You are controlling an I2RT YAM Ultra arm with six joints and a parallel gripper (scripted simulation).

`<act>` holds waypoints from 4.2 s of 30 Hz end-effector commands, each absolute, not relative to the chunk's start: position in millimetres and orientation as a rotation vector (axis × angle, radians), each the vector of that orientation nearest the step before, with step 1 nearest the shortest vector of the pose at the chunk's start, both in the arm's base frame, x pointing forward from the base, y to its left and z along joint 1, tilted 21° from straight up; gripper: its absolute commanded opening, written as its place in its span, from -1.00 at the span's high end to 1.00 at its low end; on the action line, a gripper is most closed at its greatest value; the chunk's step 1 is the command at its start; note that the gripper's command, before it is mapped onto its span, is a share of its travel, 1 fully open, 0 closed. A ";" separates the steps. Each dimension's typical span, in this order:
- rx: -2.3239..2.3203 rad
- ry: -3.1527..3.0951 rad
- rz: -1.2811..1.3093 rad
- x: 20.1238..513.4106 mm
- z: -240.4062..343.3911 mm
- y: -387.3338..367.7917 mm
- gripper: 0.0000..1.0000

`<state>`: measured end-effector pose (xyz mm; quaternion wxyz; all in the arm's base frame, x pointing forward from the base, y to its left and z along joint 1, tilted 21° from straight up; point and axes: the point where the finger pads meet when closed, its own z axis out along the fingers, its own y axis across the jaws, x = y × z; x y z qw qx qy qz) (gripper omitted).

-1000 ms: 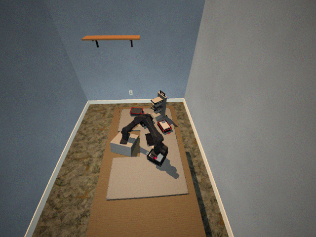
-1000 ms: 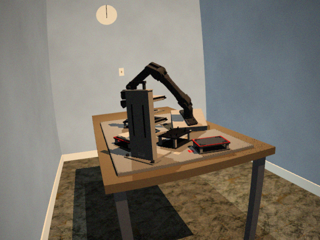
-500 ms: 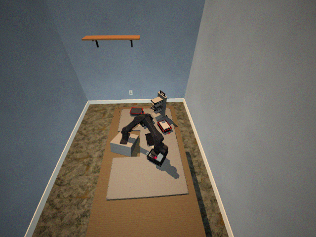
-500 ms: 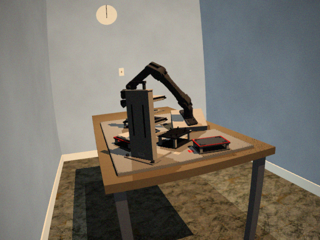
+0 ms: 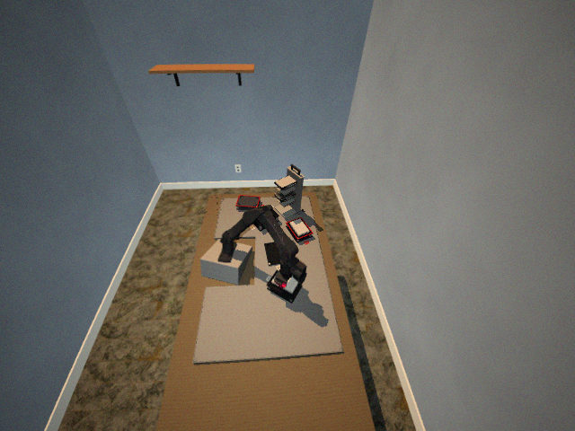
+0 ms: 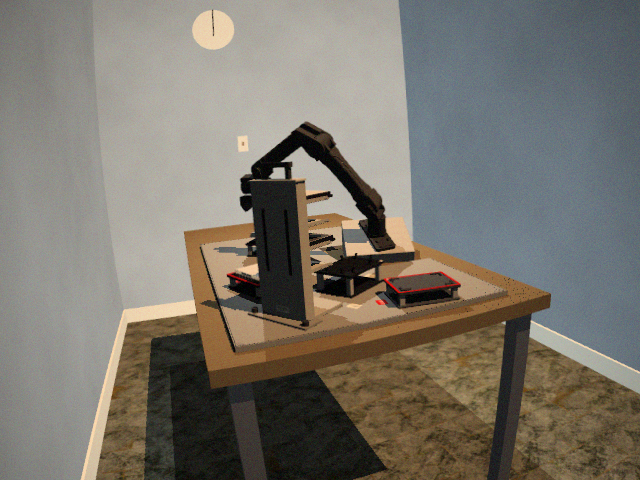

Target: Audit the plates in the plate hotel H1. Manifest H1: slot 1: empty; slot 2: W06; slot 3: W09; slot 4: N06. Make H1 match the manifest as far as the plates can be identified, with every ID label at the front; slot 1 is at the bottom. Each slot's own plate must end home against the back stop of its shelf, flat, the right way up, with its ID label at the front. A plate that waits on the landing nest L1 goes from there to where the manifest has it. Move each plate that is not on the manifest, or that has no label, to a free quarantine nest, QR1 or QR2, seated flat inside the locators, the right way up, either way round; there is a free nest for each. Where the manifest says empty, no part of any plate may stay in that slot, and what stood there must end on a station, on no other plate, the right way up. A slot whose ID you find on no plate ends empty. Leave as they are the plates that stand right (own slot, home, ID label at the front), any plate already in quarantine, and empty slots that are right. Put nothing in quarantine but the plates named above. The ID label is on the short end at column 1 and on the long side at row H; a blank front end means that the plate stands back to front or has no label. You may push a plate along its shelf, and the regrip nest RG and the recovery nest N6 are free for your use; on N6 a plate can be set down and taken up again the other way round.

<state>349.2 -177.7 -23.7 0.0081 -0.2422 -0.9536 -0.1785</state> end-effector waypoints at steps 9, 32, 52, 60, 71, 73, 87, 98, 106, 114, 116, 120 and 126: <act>-0.775 -3.019 -0.538 351.5 2.1 -193.3 -0.71; -0.775 -3.019 -0.537 349.1 21.9 -199.9 -0.71; -0.775 -3.019 -0.537 347.1 37.9 -205.4 -0.71; -0.775 -3.019 -0.534 345.0 53.9 -210.9 -0.71; -0.775 -2.991 -0.548 341.3 66.1 -217.5 -0.71; -0.775 -2.991 -0.548 340.7 71.2 -219.3 -0.71; -0.775 -2.996 -0.544 340.0 97.0 -232.0 -0.71; -0.764 -2.979 -0.558 336.9 123.5 -233.4 -0.71; -0.764 -2.979 -0.558 336.1 134.0 -237.3 -0.71; -0.764 -2.979 -0.558 336.1 134.0 -237.3 -0.71; -0.764 -2.979 -0.558 336.1 134.0 -237.3 -0.71; -0.764 -2.979 -0.558 336.1 134.0 -237.3 -0.71; -0.764 -2.979 -0.558 336.1 134.0 -237.3 -0.71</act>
